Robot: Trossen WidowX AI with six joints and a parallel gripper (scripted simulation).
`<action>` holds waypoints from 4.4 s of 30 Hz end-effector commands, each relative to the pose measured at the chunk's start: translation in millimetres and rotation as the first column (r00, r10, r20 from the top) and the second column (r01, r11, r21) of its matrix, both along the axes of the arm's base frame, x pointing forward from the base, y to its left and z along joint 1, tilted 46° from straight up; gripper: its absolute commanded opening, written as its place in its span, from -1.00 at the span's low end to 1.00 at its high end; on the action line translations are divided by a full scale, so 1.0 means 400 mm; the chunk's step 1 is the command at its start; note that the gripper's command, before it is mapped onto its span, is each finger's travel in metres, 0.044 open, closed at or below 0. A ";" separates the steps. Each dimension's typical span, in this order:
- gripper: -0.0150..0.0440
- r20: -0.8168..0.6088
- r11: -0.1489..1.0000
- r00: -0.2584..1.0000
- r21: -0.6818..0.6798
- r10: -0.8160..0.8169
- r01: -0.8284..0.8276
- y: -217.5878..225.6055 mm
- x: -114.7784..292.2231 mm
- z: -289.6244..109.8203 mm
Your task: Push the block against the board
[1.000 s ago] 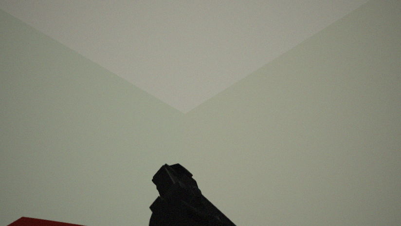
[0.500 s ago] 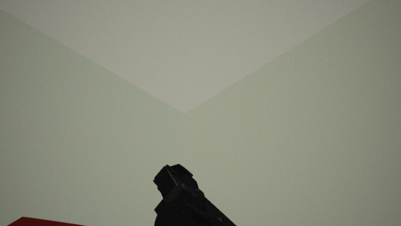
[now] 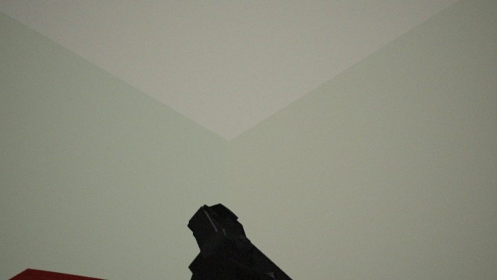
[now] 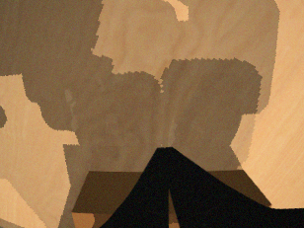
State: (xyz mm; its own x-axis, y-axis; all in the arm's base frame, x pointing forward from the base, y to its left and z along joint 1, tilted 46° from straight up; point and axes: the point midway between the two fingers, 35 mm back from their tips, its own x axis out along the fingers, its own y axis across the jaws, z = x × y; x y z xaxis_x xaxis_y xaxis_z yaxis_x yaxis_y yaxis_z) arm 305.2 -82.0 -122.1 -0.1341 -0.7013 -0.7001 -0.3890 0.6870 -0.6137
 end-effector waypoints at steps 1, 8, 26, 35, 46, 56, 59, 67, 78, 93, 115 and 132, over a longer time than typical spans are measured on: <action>-0.49 -0.002 1.000 1.000 -0.001 0.000 0.000 0.002 0.015 -0.006; -0.49 -0.001 1.000 1.000 -0.001 0.000 0.000 0.006 0.041 -0.015; -0.49 0.000 1.000 1.000 0.002 0.002 -0.002 0.088 0.098 0.045; -0.49 0.019 1.000 1.000 0.001 -0.019 0.019 0.106 0.098 0.073; -0.49 0.261 0.964 0.930 0.005 -0.260 0.268 0.062 0.057 0.135; -0.49 0.479 0.874 0.757 0.047 -0.445 0.484 0.016 0.010 0.189; -0.49 0.537 0.839 0.689 0.069 -0.487 0.540 0.003 -0.006 0.203; -0.49 0.669 0.726 0.471 0.151 -0.575 0.671 -0.030 -0.052 0.242; -0.49 0.783 0.540 0.115 0.307 -0.612 0.783 -0.069 -0.125 0.288; -0.49 0.805 0.453 -0.056 0.388 -0.591 0.803 -0.179 -0.179 0.218; -0.49 0.802 0.450 -0.059 0.393 -0.595 0.802 -0.139 -0.191 0.173; -0.49 0.799 0.449 -0.059 0.395 -0.598 0.802 -0.093 -0.202 0.130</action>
State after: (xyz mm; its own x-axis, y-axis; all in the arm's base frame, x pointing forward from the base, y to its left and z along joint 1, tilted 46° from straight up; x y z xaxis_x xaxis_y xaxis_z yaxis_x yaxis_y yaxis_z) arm 229.6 -123.4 -62.8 -0.1239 -0.7096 -0.6936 0.9424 0.1348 -0.3061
